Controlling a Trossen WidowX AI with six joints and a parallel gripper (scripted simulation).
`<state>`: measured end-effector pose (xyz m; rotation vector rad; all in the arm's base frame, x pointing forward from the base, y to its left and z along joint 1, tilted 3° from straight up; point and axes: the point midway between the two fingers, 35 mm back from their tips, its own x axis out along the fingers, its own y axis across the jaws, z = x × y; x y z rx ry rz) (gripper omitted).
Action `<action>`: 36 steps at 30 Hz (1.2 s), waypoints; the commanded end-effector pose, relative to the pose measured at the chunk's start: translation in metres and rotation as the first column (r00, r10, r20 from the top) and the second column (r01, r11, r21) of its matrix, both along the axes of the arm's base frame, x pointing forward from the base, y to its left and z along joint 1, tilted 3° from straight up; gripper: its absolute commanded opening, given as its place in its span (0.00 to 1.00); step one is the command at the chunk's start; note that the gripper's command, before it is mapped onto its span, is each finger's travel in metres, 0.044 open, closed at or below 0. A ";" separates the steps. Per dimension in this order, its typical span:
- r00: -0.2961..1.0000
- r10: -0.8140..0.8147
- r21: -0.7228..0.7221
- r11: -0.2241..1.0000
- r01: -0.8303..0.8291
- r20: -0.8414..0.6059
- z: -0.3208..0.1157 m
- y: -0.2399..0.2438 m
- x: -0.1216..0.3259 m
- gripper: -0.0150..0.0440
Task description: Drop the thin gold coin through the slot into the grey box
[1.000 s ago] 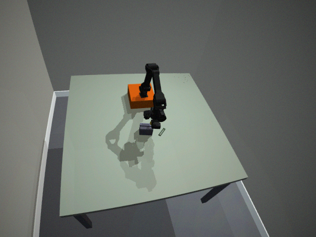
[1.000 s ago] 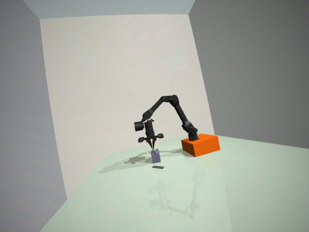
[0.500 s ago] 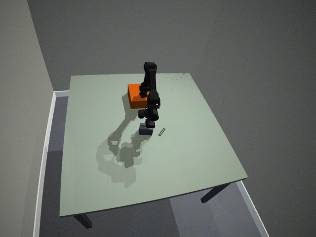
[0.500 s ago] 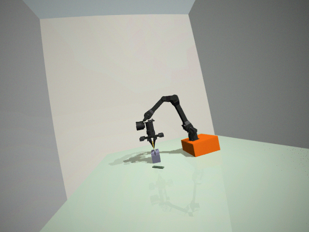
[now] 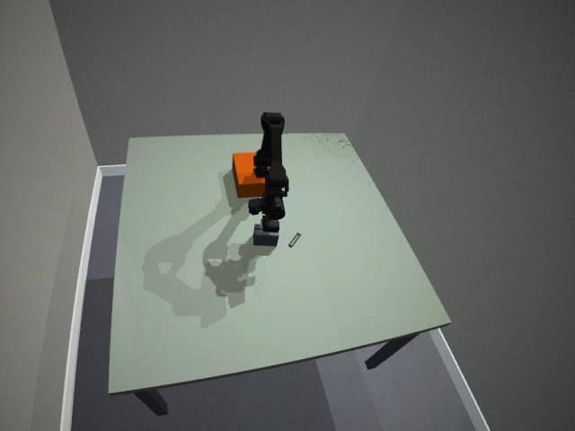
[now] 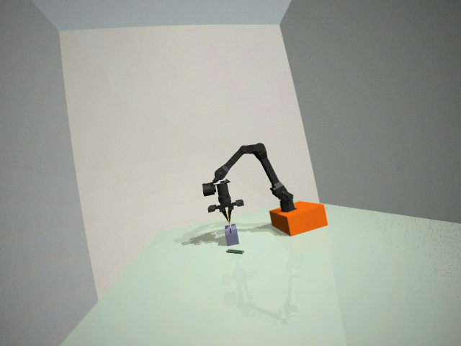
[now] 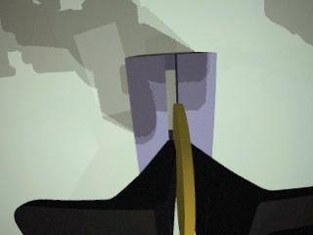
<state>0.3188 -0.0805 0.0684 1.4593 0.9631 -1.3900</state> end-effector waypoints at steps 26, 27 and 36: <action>1.000 0.008 -0.001 1.000 -0.008 0.000 -0.014 -0.001 0.000 0.25; 1.000 0.007 -0.001 1.000 -0.007 0.000 -0.015 -0.001 0.001 0.25; 1.000 0.006 -0.001 1.000 -0.006 0.000 -0.017 -0.001 0.001 0.39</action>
